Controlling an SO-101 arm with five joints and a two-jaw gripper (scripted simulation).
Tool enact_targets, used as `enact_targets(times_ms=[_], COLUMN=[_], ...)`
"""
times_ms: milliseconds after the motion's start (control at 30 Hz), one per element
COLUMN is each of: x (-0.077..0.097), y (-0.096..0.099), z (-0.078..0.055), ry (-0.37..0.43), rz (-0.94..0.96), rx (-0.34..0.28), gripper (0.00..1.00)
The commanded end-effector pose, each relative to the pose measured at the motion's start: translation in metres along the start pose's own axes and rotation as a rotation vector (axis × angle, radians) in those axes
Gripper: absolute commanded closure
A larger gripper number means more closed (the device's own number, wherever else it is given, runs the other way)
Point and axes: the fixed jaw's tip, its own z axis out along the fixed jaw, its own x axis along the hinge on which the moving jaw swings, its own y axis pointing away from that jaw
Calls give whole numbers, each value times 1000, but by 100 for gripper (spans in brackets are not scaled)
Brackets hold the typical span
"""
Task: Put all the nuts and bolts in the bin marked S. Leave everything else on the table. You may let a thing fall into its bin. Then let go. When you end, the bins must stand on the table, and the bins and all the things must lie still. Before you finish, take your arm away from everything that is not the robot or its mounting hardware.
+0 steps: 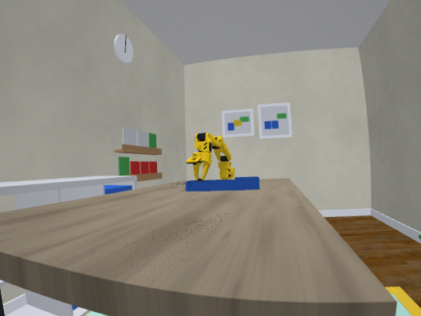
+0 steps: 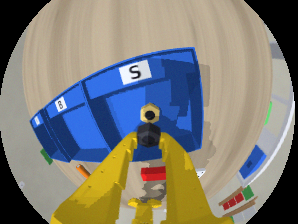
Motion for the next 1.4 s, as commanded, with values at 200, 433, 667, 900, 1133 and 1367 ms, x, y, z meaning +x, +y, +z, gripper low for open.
enact_targets(times_ms=[200, 433, 667, 900, 1133, 1367], x=[-16, -16, -16, -16, -16, -15], y=[2, 2, 2, 2, 2, 2], z=[-24, -24, -24, -20, -18, -16], ry=[-141, -141, -141, -141, -141, -141], rz=[-17, -17, -17, -17, -17, -17], rx=[-2, -2, -2, -2, -2, -2], gripper=[100, 100, 100, 100, 100, 100])
